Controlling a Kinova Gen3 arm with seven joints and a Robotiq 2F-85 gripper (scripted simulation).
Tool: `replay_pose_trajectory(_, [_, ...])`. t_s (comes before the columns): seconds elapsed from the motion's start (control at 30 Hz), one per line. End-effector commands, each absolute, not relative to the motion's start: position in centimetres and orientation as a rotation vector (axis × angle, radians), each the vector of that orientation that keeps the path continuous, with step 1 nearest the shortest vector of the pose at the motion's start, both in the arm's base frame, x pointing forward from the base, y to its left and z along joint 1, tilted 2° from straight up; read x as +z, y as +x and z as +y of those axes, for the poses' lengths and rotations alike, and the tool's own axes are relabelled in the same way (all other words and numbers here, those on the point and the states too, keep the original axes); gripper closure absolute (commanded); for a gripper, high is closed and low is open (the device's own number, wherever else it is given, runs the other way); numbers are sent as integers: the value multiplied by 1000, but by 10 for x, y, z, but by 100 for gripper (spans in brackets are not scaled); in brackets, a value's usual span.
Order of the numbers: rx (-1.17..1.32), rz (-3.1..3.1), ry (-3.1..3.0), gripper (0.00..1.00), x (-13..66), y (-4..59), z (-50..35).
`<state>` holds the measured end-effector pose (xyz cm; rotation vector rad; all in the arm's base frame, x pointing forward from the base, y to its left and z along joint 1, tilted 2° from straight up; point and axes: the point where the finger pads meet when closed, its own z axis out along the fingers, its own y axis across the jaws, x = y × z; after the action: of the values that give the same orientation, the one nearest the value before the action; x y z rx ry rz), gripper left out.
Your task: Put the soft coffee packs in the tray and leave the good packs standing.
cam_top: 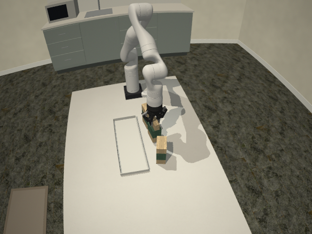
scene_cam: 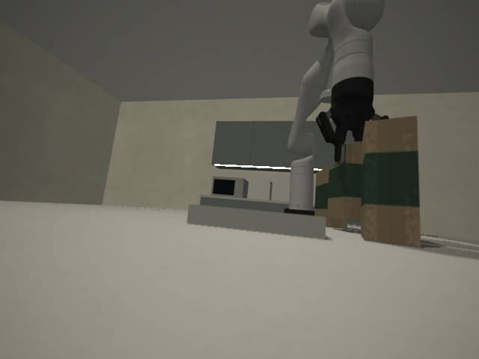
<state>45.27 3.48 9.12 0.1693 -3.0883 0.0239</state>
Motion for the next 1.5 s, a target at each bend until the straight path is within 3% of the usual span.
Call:
replay_pose_trajectory(0.0, [21,-3104,172,75,106,457,36])
replay_pose_trajectory(1.0, [21,-3104,172,75,125,458,34])
replay_pose_trajectory(1.47, [21,-3104,172,75,127,455,-32])
